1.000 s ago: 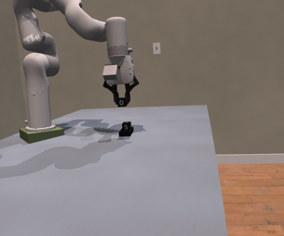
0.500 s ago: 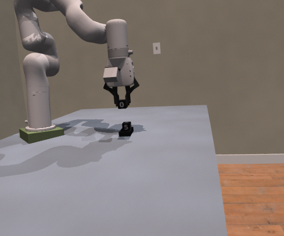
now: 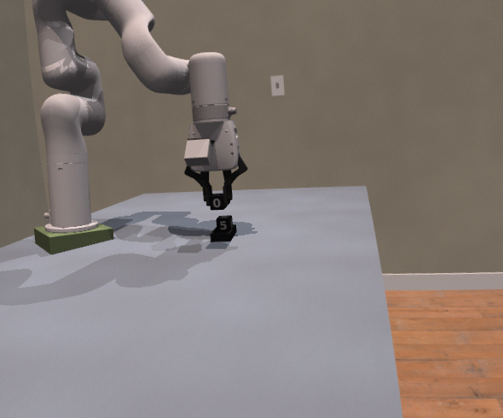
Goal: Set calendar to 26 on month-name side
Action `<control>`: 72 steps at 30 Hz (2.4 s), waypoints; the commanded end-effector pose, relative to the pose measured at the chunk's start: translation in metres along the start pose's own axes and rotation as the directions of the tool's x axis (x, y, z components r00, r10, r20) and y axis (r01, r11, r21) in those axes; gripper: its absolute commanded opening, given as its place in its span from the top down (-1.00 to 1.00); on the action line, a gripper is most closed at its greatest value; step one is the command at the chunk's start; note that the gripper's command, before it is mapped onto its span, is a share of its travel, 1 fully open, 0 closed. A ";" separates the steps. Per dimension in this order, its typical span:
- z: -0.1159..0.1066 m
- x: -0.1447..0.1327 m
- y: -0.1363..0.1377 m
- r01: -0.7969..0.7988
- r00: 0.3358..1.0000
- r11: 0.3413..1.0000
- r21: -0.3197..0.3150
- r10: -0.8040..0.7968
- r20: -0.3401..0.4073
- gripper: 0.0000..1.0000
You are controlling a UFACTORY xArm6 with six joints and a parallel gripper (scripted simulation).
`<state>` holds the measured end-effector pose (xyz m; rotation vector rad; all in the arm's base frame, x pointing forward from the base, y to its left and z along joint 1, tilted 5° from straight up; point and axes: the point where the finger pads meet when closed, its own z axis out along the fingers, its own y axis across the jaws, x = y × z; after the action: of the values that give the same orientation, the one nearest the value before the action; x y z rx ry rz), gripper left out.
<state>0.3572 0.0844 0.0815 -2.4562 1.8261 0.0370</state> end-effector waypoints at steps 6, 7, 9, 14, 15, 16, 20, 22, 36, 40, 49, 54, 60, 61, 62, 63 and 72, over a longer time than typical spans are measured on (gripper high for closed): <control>0.019 0.000 -0.003 0.000 1.000 1.000 0.005 0.000 0.000 0.47; 0.020 0.000 -0.003 0.000 1.000 1.000 0.005 0.000 0.000 0.47; 0.020 0.000 -0.003 0.000 1.000 1.000 0.005 0.000 0.000 0.47; 0.020 0.000 -0.003 0.000 1.000 1.000 0.005 0.000 0.000 0.47; 0.020 0.000 -0.003 0.000 1.000 1.000 0.005 0.000 0.000 0.47; 0.020 0.000 -0.003 0.000 1.000 1.000 0.005 0.000 0.000 0.47; 0.020 0.000 -0.003 0.000 1.000 1.000 0.005 0.000 0.000 0.47; 0.020 0.000 -0.003 0.000 1.000 1.000 0.005 0.000 0.000 0.47; 0.020 0.000 -0.003 0.000 1.000 1.000 0.005 0.000 0.000 0.47; 0.020 0.000 -0.003 0.000 1.000 1.000 0.005 0.000 0.000 0.47; 0.021 0.000 -0.003 0.000 1.000 1.000 0.005 0.000 0.000 0.47; 0.021 0.000 -0.003 0.000 1.000 1.000 0.005 0.000 0.000 0.47; 0.023 0.000 -0.003 0.000 1.000 1.000 0.005 0.000 0.000 0.47; 0.024 0.000 -0.003 0.000 1.000 1.000 0.005 0.000 0.000 0.47; 0.025 0.000 -0.003 0.000 1.000 1.000 0.005 0.000 0.000 0.47; 0.025 0.000 -0.003 0.000 1.000 1.000 0.005 0.000 0.000 0.47; 0.031 0.000 -0.003 0.000 1.000 1.000 0.005 0.000 0.000 0.47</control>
<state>0.3596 0.0874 0.0519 -2.4554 1.8252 0.0362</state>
